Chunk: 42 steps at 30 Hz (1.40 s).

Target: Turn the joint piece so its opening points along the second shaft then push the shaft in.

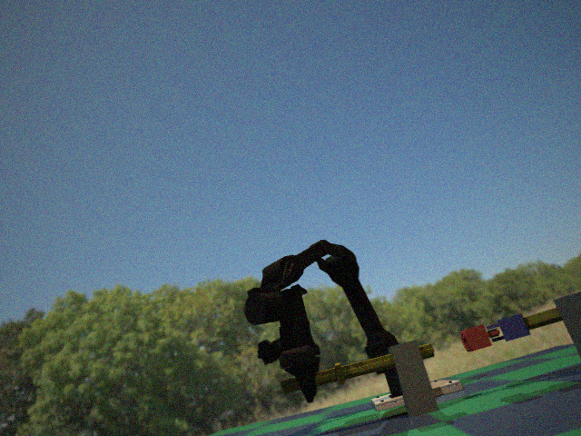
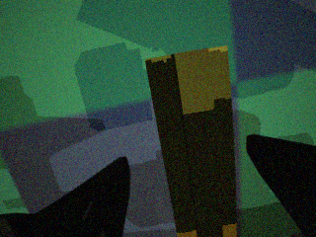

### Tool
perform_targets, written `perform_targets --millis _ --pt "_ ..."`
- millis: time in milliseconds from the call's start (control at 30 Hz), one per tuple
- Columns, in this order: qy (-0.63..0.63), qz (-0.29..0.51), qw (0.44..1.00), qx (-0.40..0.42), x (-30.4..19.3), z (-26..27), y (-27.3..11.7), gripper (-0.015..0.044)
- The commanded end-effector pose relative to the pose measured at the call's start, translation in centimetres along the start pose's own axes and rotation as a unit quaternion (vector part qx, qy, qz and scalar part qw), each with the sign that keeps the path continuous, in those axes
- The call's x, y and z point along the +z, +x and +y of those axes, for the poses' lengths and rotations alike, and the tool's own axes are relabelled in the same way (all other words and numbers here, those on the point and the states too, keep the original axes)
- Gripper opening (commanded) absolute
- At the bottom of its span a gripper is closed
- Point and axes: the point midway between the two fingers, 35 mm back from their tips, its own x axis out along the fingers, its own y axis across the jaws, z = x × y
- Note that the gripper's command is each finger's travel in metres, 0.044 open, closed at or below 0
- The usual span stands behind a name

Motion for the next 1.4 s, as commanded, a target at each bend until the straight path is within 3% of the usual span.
perform_targets --millis 0,167,567,633,1367 --pt "0.000 -0.002 1.000 -0.001 0.08 0.00 0.09 0.0230" --pt "0.000 -0.002 1.000 -0.001 0.08 0.00 0.09 0.0102" --pt "0.000 -0.002 1.000 -0.001 0.08 0.00 0.09 0.0102" --pt "0.000 -0.002 1.000 -0.001 0.08 0.00 0.09 0.0067" --pt "0.000 -0.002 0.999 0.052 0.26 0.05 0.05 0.0067"
